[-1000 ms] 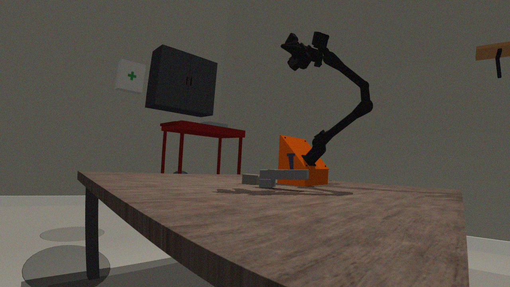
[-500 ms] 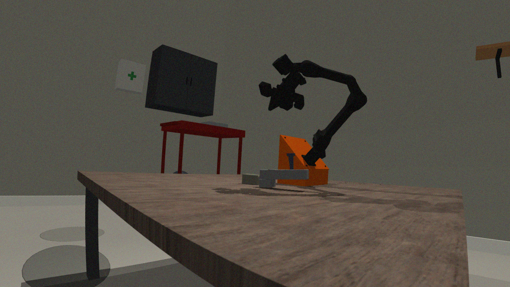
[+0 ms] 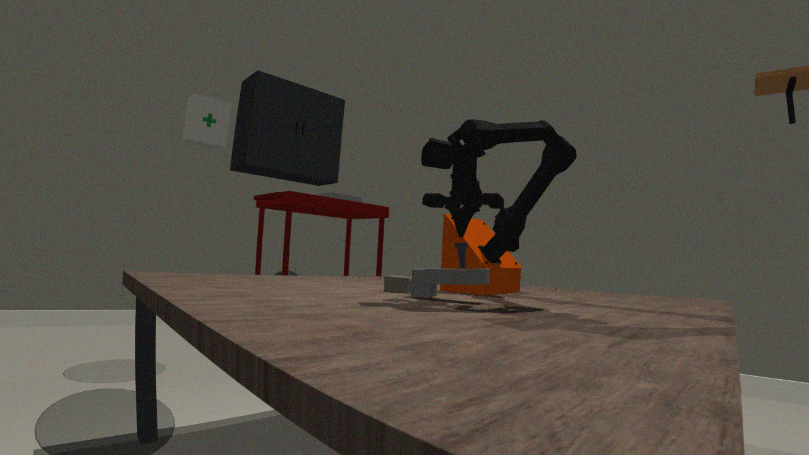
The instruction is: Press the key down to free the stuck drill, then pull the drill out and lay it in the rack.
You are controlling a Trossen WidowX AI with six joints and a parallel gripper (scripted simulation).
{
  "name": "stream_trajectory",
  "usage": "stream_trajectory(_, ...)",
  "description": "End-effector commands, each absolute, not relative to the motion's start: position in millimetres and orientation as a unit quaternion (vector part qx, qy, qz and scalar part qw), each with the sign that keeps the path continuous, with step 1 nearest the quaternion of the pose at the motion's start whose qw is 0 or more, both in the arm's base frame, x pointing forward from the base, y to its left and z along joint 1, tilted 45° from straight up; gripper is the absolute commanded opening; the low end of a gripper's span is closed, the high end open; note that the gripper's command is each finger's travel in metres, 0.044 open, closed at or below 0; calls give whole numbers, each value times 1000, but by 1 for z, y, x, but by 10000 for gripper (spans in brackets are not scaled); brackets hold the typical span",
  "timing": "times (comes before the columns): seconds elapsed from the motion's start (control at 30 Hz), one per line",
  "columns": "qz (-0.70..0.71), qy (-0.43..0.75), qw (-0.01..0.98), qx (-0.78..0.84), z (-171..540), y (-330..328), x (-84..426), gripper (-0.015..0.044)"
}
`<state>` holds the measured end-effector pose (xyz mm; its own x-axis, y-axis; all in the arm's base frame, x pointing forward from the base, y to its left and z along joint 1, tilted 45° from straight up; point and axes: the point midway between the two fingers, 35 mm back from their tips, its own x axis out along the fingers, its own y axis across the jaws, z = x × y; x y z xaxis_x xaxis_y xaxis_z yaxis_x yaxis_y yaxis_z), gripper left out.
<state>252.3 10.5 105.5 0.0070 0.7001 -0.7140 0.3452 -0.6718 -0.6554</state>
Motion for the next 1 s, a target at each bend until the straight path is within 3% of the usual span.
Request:
stream_trajectory(0.0, 598, -378, 148, -691, 104, 12, 252, 0)
stream_trajectory(0.97, 601, -380, 149, -687, 90, 26, 251, 0)
